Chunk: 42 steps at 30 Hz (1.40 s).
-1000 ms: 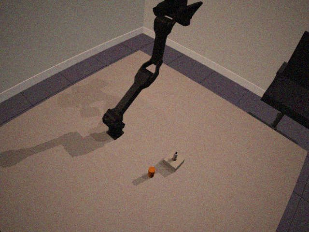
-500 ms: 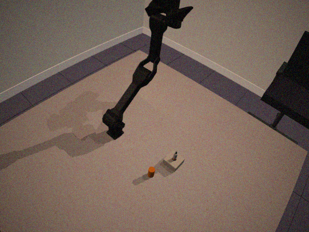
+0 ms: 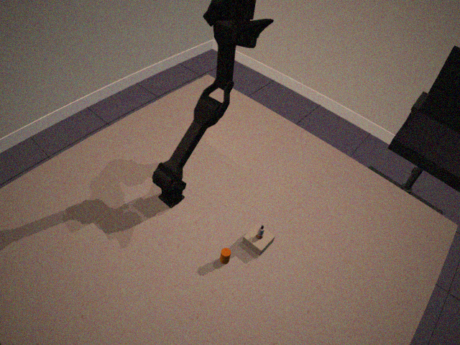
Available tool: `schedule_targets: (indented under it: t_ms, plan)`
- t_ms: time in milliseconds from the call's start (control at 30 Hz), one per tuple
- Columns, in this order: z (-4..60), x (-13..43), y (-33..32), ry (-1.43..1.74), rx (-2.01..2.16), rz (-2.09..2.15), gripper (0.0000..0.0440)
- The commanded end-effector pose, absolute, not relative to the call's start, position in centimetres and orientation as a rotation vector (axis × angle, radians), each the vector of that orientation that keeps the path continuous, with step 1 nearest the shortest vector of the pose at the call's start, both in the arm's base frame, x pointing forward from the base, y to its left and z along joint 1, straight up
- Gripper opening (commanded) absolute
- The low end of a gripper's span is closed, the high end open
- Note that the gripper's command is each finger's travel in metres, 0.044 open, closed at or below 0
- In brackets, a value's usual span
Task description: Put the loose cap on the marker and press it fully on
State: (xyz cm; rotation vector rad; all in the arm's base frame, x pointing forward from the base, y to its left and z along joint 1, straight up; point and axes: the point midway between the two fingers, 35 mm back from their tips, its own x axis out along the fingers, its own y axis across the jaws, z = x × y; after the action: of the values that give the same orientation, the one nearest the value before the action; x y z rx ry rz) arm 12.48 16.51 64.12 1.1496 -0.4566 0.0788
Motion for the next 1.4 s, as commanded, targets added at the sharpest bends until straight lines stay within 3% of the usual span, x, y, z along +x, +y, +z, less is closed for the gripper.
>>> schedule_targets:
  t_ms: [0,1367]
  plan:
    - [63.8,12.5,15.4,-0.429,1.178,0.067,0.0329]
    - [59.9,13.1,5.8,-0.113,1.452,0.056,0.0325]
